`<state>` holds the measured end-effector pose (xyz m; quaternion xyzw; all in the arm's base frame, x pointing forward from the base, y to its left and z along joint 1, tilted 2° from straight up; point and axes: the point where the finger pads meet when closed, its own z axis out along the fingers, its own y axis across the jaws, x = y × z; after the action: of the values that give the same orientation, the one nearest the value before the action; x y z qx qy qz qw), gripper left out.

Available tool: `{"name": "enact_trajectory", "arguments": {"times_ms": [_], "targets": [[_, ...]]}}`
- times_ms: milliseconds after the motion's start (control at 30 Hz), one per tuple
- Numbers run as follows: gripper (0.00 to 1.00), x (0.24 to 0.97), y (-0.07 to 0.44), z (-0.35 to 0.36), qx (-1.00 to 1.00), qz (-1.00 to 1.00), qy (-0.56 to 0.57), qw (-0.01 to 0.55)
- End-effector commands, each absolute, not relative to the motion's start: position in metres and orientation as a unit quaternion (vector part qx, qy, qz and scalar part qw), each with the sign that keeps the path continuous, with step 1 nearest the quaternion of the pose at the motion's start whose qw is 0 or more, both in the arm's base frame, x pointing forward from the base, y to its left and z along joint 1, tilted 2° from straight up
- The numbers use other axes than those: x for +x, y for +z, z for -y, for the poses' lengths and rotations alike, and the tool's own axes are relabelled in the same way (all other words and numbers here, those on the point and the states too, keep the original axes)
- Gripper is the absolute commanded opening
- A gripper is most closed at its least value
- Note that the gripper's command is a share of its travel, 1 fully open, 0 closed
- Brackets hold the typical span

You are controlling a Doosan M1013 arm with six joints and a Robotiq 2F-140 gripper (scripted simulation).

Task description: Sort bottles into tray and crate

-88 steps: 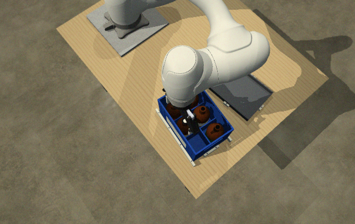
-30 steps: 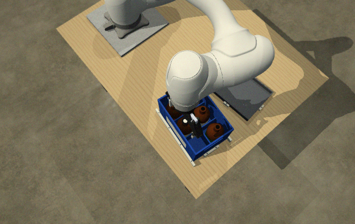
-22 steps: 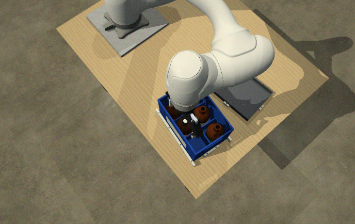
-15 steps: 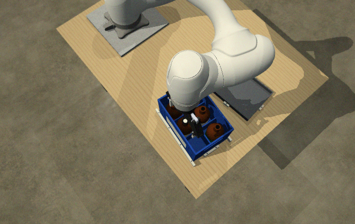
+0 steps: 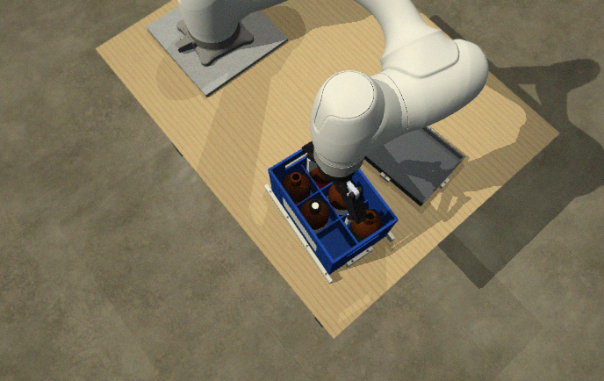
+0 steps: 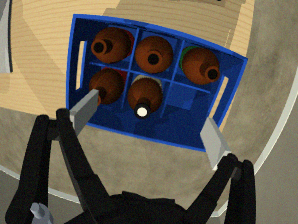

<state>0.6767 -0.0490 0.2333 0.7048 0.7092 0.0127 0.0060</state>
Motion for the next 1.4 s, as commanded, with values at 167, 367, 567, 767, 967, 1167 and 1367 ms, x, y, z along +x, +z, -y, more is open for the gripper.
{"name": "enact_trajectory", "arguments": {"times_ms": [167, 367, 567, 767, 967, 1167, 1367], "targets": [[1.00, 0.675, 0.233, 0.033, 0.705, -0.709, 0.013, 0.006], [1.00, 0.673, 0.234, 0.017, 0.705, -0.709, 0.013, 0.006], [1.00, 0.673, 0.234, 0.010, 0.705, -0.709, 0.013, 0.006], [1.00, 0.673, 0.234, 0.010, 0.705, -0.709, 0.013, 0.006], [1.00, 0.673, 0.234, 0.010, 0.705, -0.709, 0.013, 0.006], [1.00, 0.673, 0.234, 0.010, 0.705, -0.709, 0.013, 0.006], [1.00, 0.673, 0.234, 0.010, 0.705, -0.709, 0.013, 0.006]]}}
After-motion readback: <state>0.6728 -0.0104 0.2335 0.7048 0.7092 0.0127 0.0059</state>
